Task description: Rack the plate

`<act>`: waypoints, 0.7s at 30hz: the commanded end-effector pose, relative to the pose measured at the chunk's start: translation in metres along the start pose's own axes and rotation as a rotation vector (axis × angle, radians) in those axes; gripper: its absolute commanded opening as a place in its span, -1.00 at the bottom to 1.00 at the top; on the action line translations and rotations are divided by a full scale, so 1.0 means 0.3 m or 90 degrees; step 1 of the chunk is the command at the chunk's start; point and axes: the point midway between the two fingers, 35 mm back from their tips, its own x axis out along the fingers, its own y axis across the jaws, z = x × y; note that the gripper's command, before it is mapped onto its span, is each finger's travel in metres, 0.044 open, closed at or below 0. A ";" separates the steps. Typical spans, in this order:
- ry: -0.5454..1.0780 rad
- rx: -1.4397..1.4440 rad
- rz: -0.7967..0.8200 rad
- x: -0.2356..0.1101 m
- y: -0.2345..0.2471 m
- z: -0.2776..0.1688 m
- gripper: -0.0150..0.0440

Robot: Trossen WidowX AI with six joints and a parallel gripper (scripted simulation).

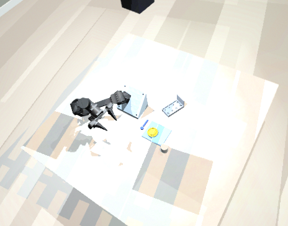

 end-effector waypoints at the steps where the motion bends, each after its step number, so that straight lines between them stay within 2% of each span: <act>1: -0.001 -0.003 0.000 0.001 -0.001 -0.001 0.86; 21: -0.101 -0.393 -0.057 0.094 -0.081 -0.110 0.86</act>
